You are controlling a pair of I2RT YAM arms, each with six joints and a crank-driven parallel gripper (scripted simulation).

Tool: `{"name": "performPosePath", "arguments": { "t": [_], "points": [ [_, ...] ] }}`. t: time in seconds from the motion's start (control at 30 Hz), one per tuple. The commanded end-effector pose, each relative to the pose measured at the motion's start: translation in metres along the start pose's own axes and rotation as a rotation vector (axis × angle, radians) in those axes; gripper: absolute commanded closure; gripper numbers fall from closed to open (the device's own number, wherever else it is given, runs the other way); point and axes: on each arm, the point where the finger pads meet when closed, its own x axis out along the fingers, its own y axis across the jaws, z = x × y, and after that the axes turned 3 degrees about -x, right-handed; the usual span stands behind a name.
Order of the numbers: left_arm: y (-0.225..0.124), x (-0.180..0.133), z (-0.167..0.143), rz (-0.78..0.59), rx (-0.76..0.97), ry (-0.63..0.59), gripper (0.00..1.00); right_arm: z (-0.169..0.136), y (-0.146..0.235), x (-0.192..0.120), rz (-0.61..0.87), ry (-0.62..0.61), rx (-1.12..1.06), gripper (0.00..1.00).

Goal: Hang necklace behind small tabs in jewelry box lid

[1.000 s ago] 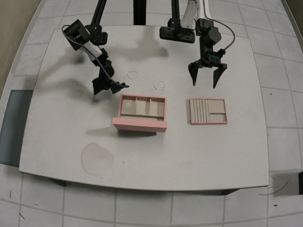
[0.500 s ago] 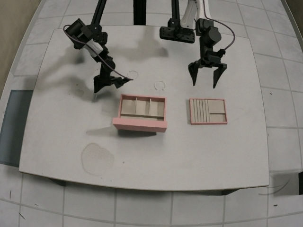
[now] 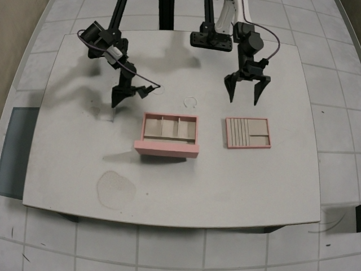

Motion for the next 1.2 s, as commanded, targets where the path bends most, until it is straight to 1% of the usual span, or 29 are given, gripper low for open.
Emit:
{"name": "performPosePath", "arguments": {
  "t": [0.0, 0.33, 0.5, 0.57, 0.67, 0.73, 1.17],
  "points": [
    [-0.006, -0.004, 0.019, -0.023, 0.009, -0.065, 0.0, 0.003, -0.014, -0.004, -0.08, -0.011, -0.012, 1.0],
    [-0.006, -0.004, 0.019, -0.023, 0.009, -0.065, 0.0, -0.005, -0.025, -0.023, -0.152, -0.039, -0.129, 1.0],
    [-0.006, -0.004, 0.019, -0.023, 0.009, -0.065, 0.0, -0.013, -0.017, -0.03, -0.125, -0.035, -0.26, 1.0],
    [-0.006, -0.004, 0.019, -0.023, 0.009, -0.065, 0.0, -0.013, -0.017, -0.03, -0.125, -0.035, -0.26, 1.0],
    [-0.006, -0.004, 0.019, -0.023, 0.009, -0.065, 0.0, -0.006, -0.015, -0.029, -0.12, -0.073, -0.242, 1.0],
    [-0.006, -0.004, 0.019, -0.023, 0.009, -0.065, 0.0, -0.012, -0.015, -0.026, -0.114, -0.053, -0.215, 1.0],
    [-0.006, -0.004, 0.019, -0.023, 0.009, -0.065, 0.0, -0.012, -0.015, -0.027, -0.116, -0.055, -0.216, 1.0]
  ]
}}
